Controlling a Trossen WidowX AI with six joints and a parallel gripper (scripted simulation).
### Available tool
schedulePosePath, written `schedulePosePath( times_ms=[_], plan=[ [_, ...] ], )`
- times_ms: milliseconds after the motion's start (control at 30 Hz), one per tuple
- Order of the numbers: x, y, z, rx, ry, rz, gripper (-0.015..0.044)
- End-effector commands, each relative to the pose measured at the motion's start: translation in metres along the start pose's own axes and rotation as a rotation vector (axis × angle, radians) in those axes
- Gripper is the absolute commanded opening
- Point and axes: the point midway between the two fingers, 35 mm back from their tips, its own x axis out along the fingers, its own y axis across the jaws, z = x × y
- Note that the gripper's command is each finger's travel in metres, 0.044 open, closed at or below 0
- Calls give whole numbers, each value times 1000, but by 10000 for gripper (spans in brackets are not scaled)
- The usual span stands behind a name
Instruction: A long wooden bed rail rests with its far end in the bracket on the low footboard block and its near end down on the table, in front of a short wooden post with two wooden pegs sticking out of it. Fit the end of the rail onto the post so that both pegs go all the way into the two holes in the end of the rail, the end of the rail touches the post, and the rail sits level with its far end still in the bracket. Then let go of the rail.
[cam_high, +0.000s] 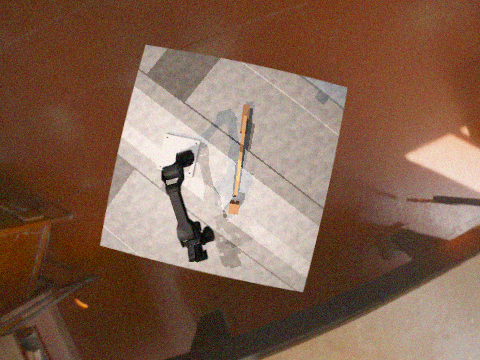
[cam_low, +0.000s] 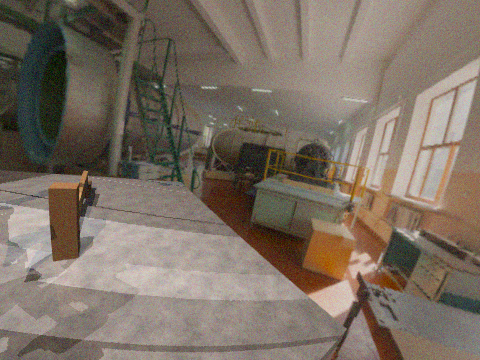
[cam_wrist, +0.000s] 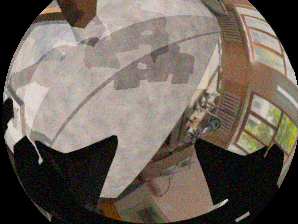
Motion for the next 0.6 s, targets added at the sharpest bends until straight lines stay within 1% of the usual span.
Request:
schedulePosePath(
  times_ms=[0, 33, 133, 333, 567],
  plan=[
    [0, 0, 1, -1, -1, -1, 426],
    [-1, 0, 4, -2, -6, -3, 440],
    [-9, -2, 23, -13, -38, -20, 440],
    [-39, 1, 88, -49, -153, -71, 440],
    [-82, 18, 161, -96, -309, -116, 440]
  ],
)
